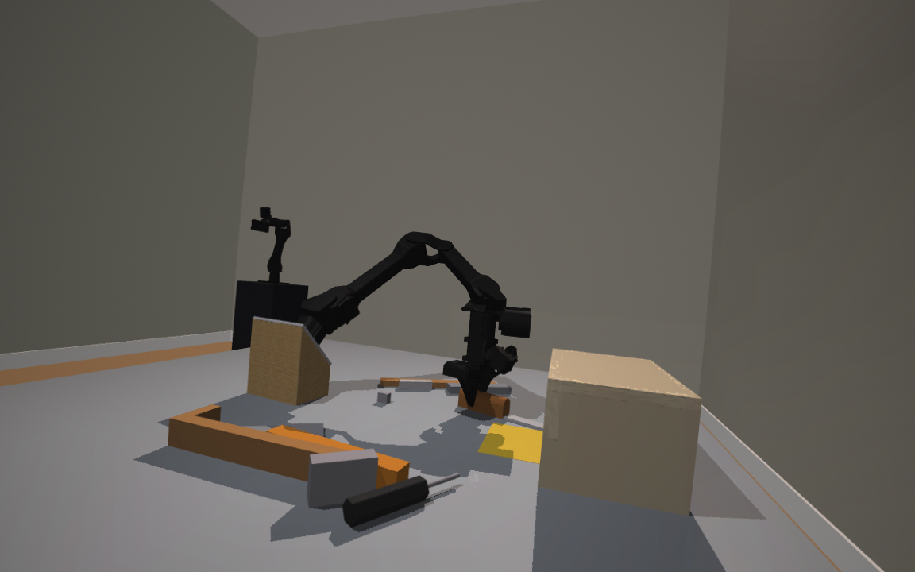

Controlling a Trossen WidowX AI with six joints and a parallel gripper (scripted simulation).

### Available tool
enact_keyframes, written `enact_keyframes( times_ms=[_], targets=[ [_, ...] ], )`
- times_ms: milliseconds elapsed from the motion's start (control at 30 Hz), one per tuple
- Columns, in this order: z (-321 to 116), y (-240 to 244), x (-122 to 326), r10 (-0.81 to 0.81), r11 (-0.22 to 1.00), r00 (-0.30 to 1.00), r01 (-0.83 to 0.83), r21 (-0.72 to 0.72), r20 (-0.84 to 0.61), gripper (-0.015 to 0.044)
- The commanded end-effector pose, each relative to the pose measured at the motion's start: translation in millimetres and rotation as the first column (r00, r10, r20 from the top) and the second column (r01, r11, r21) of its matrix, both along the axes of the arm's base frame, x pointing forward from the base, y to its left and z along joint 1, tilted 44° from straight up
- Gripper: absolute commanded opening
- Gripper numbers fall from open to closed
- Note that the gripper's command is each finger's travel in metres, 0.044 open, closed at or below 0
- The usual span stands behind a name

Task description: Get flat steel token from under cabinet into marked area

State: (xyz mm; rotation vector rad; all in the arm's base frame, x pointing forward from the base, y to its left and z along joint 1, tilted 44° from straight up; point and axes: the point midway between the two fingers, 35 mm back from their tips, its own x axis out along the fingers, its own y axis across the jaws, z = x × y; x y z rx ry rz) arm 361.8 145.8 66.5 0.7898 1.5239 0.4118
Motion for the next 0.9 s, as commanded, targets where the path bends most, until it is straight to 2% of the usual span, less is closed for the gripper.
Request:
enact_keyframes(
  times_ms=[0,867],
  targets=[
    [0.3,-0.3,5.3,0.004,1.000,1.000,-0.004,0.003,0.005,0.0000],
    [-10.6,-11.2,21.8,0.004,1.000,1.000,-0.004,0.002,0.006,0.0000]
  ],
)
